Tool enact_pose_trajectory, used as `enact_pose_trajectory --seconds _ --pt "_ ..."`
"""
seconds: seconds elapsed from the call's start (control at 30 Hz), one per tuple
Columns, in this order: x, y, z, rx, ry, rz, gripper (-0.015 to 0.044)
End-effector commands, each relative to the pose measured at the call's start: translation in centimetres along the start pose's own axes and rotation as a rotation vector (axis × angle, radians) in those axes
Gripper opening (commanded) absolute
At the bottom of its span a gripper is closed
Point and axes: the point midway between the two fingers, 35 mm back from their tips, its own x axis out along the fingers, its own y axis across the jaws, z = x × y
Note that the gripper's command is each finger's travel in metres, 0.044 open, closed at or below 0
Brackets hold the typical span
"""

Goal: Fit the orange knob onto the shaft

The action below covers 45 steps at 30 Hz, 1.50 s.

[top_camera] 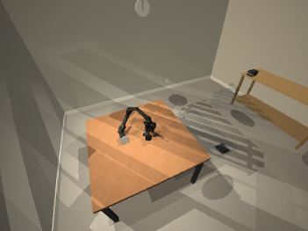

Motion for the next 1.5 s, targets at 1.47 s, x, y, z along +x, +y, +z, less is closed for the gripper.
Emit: enact_pose_trajectory --seconds 1.47 --pt "1.1 -0.1 -0.1 -0.001 -0.002 0.003 0.0000"
